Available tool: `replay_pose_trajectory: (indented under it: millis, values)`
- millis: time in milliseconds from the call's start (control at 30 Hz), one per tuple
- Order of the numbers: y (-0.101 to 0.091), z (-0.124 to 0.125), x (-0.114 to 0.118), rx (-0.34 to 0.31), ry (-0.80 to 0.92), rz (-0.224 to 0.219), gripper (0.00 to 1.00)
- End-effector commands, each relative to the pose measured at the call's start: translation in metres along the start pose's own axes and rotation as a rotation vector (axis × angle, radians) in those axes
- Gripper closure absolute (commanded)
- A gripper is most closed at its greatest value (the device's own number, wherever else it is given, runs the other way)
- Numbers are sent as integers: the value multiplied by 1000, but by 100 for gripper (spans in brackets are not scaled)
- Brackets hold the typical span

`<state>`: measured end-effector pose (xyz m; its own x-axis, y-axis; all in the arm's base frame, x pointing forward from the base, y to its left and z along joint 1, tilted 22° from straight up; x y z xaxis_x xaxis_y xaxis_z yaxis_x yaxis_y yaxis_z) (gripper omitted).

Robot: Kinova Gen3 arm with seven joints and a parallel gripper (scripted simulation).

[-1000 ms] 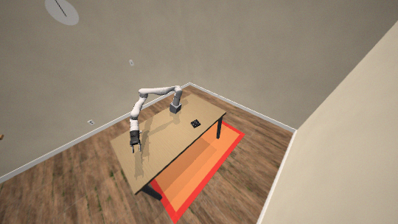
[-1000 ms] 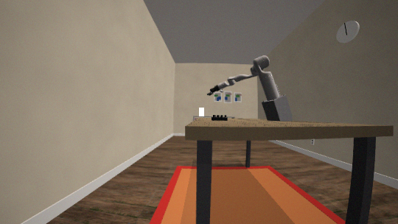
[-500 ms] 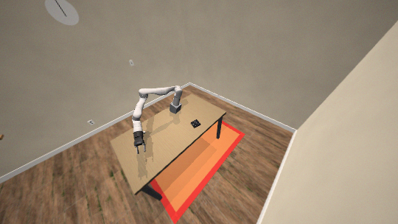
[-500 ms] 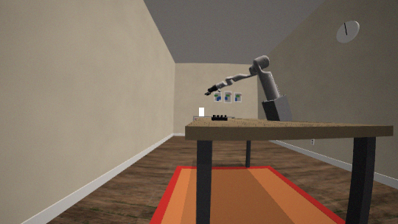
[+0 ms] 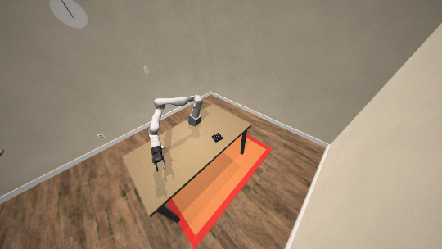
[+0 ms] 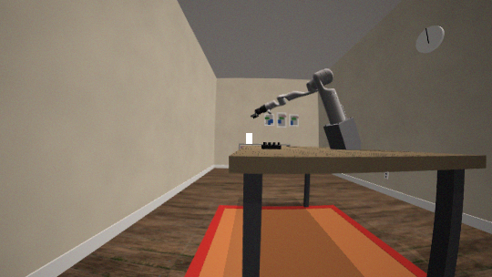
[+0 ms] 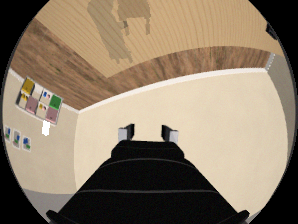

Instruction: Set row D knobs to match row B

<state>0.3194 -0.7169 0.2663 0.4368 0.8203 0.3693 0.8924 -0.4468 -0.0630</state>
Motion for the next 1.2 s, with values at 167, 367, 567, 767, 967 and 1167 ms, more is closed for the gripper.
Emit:
replay_pose_trajectory:
  millis: [167,367,567,767,967,1167]
  values:
    - [10,0,21,8,28,-20,0]
    - [19,4,43,22,67,-43,0]
    - [28,8,65,36,106,-63,0]
    - [28,7,64,35,106,-62,0]
    - [36,12,87,52,146,-82,0]
    - [43,17,109,70,186,-100,0]
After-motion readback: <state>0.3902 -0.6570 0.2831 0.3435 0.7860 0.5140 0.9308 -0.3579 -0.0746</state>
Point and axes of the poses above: the point where the finger pads meet when closed, its own y axis out along the fingers, its own x axis across the jaws, z = x × y, the point moved 5 cm from there along -y, back along the fingers, and after that the axes turned 5 degrees about y, right-handed, at the moved point
